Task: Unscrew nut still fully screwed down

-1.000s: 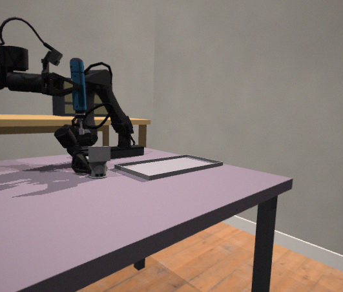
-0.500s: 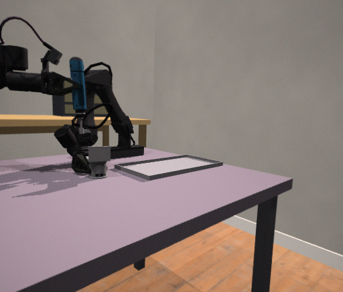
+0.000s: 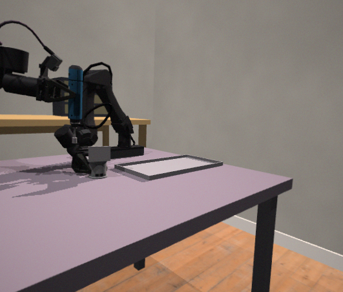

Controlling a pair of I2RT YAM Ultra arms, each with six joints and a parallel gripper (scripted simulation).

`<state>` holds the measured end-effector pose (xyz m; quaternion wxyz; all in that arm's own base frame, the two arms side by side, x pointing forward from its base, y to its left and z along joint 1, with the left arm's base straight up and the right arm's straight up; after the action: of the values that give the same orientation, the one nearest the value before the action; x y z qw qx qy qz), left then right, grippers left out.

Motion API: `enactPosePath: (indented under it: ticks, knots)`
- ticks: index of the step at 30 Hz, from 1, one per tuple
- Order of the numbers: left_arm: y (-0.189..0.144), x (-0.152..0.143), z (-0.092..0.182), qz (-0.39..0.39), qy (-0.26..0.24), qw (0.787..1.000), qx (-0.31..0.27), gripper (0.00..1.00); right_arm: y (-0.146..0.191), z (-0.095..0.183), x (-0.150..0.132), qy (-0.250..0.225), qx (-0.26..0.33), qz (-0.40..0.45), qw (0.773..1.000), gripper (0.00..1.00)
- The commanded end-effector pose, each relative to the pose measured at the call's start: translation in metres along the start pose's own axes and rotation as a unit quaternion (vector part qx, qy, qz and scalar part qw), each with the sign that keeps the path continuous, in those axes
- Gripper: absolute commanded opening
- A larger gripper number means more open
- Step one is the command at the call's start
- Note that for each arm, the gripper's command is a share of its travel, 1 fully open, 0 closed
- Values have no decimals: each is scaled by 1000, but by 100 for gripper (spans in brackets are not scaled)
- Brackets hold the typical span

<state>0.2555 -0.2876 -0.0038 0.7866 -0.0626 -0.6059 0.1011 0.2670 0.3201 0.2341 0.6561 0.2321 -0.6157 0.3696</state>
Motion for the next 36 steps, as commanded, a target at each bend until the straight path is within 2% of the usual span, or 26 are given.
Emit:
enactPosePath:
  ticks: [1,3,6,13,17,23,24,31,36]
  knots:
    - [-1,2,0,0,-2,1000,1,59,-13,-6,17,-11,-9,-28,999,42]
    - [-1,2,0,0,-2,1000,1,59,-15,0,34,-38,-13,-28,999,42]
    - [-1,2,0,0,-2,1000,1,59,-9,0,35,-39,-6,-27,999,42]
    - [-1,2,0,0,-2,1000,1,59,-36,-1,18,-1,-42,-67,997,42]
    - [-1,2,0,0,-2,1000,1,59,-44,-9,-4,36,-48,-91,994,42]
    - [-1,2,0,0,-2,1000,1,59,-40,-4,7,25,-42,-94,994,42]
    - [-1,2,0,0,-2,1000,1,59,-50,-3,4,31,-54,-101,993,42]
    - [-1,2,0,0,-2,1000,1,59,-69,-6,-23,79,-83,-144,983,42]
    - [-1,2,0,0,-2,1000,1,59,-79,-3,-28,92,-93,-167,977,42]
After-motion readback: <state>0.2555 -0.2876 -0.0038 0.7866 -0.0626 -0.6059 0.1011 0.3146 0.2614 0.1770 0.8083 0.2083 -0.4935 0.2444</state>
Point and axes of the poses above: on each arm, the point where the finger pads meet when closed, its own z axis back along the fingers, its own y axis across the jaws, x = y × z, the point moved 3 cm from there along z, back along the fingers, and after that the axes turned 13 degrees about z, right-handed, at the moved point
